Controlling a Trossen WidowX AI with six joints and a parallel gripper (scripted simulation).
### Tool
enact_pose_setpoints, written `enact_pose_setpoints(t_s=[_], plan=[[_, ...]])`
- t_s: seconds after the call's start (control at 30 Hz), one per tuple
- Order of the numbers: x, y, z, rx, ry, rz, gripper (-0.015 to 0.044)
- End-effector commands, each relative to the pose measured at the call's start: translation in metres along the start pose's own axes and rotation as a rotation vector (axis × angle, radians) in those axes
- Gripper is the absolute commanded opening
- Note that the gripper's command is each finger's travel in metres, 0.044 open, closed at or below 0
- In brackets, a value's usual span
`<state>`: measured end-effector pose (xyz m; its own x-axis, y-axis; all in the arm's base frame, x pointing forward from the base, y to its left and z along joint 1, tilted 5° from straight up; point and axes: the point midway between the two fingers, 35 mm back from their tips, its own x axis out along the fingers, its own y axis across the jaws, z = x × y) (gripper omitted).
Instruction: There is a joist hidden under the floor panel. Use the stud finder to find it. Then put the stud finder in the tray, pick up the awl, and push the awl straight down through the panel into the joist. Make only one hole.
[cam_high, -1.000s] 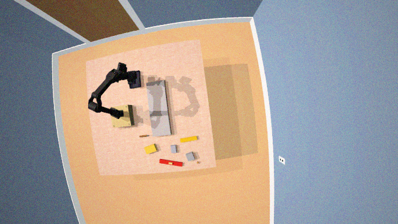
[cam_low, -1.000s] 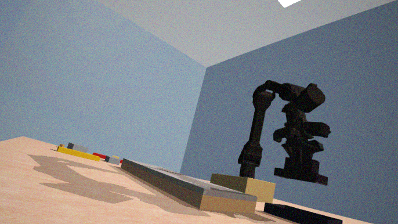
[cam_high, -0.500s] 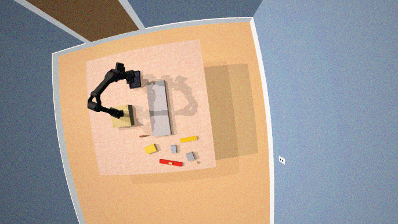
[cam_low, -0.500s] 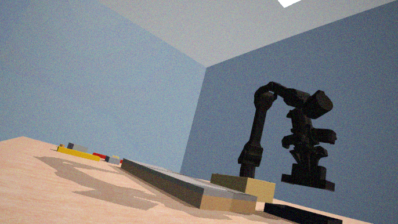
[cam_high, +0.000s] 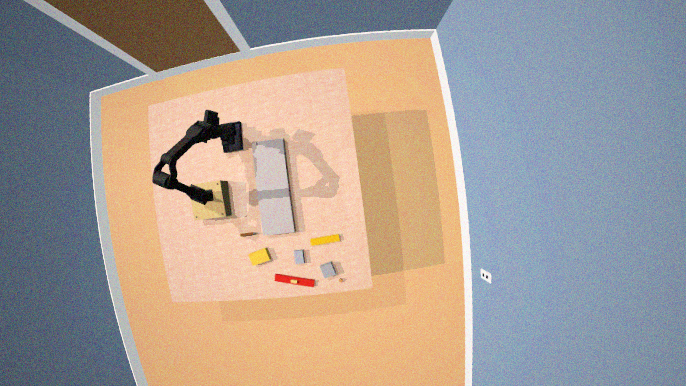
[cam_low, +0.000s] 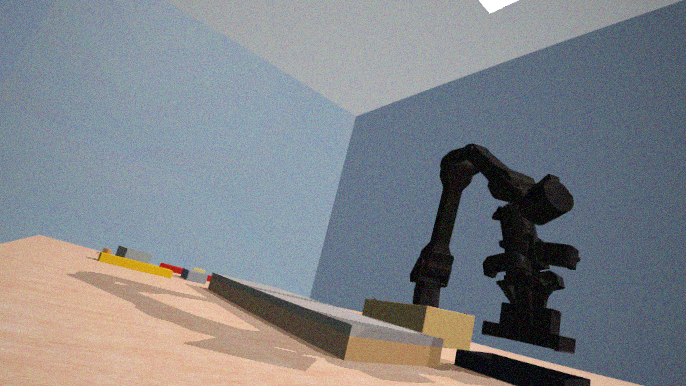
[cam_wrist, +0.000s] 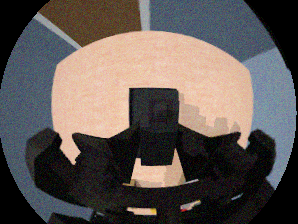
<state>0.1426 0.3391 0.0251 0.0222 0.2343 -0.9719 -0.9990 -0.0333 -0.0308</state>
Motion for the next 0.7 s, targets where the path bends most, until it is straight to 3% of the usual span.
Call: enact_pose_setpoints(t_s=[0.0,0.67], plan=[[0.010,0.001,-0.003,-0.002,0.004,0.005,0.0000],[0.042,0.002,-0.015,-0.002,0.005,0.005,0.0000]])
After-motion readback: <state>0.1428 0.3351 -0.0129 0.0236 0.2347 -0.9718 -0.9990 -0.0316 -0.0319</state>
